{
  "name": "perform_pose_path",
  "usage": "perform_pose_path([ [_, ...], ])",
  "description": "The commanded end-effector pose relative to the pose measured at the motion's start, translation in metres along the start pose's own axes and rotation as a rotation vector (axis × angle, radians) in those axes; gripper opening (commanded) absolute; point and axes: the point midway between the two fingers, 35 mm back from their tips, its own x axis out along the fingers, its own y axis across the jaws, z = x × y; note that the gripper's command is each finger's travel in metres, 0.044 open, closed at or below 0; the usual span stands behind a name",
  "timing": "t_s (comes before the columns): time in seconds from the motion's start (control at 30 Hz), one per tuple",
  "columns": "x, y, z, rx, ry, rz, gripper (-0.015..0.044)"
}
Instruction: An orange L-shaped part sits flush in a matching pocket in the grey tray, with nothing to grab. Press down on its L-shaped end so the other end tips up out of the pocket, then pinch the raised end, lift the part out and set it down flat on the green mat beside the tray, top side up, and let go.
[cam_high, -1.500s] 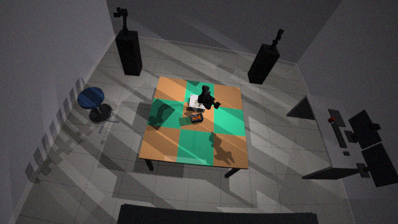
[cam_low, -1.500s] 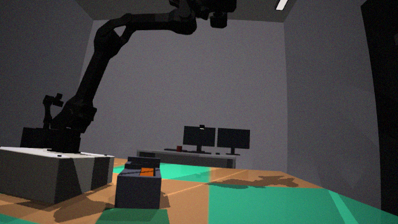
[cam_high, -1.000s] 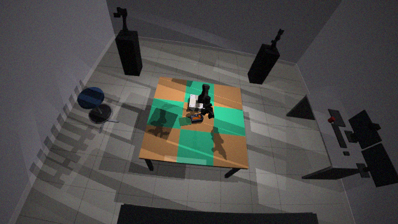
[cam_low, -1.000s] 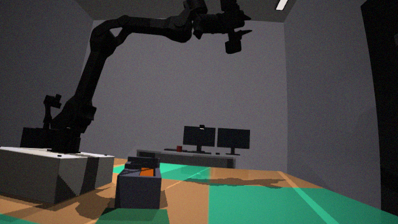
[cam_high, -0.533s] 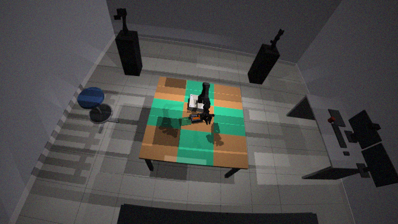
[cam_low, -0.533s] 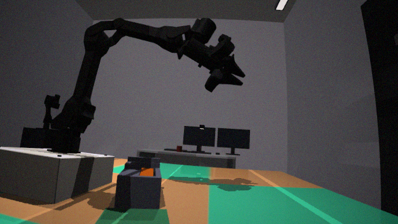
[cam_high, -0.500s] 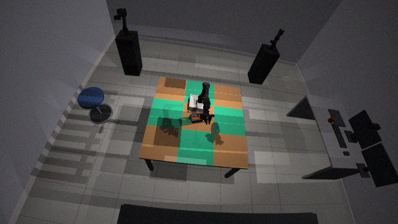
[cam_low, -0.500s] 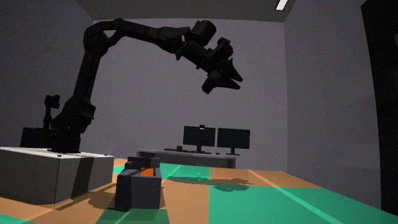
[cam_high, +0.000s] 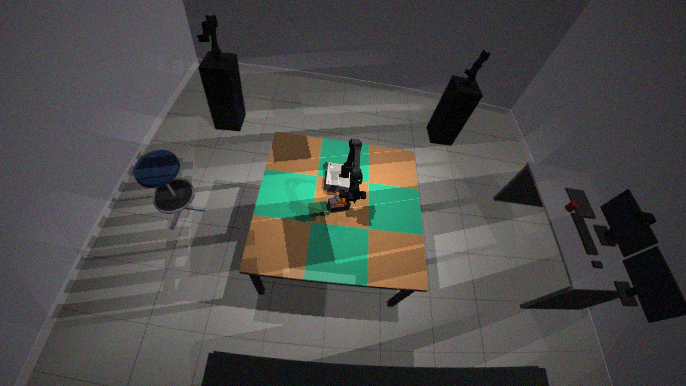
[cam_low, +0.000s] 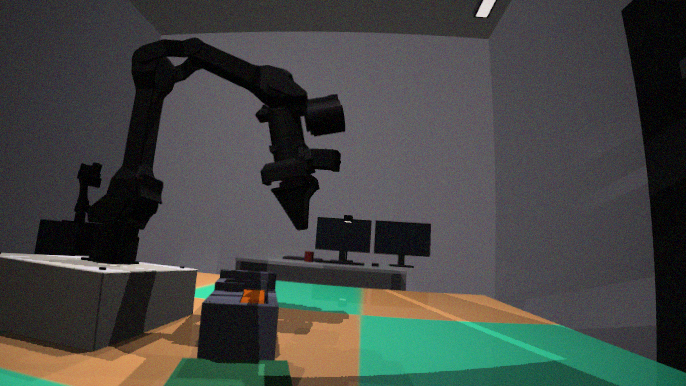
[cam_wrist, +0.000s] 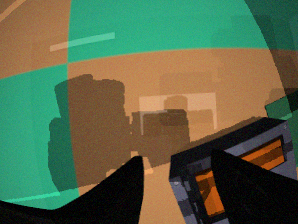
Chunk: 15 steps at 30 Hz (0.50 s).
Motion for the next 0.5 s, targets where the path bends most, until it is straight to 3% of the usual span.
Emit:
perform_pose_path([
  [0.0, 0.001, -0.010, -0.069, -0.286, 0.253, -0.033, 0.0180],
  [0.3, 0.004, -0.010, -0.072, -0.297, 0.264, -0.033, 0.0180],
  [0.47, 0.045, -0.013, -0.080, -0.297, 0.264, -0.033, 0.0180],
])
